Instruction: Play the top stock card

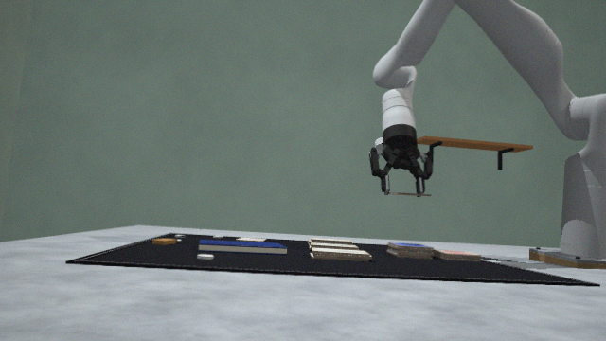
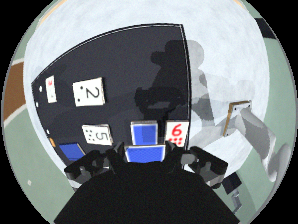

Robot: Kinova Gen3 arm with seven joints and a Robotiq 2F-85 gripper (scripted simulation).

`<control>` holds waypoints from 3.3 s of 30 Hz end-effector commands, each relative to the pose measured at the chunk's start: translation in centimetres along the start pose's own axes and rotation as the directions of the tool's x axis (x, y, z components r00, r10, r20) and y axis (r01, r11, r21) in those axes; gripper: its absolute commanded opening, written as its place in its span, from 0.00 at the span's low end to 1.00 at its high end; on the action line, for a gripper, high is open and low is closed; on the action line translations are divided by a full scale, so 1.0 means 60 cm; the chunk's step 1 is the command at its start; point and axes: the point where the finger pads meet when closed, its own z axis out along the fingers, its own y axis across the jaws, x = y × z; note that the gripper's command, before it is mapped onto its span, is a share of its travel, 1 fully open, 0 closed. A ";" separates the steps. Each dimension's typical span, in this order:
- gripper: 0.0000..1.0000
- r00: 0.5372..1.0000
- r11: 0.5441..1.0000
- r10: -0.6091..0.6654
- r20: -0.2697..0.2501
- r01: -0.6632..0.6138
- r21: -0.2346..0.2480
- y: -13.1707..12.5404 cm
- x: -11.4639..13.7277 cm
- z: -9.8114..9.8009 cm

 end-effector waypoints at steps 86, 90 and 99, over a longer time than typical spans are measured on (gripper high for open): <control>0.71 1.000 1.000 -0.003 -0.009 0.003 0.000 -0.008 -0.232 0.107; 0.71 1.000 1.000 -0.003 -0.021 0.003 -0.001 -0.008 -0.233 0.107; 0.71 0.998 1.000 -0.003 -0.058 0.003 -0.001 -0.008 -0.234 0.108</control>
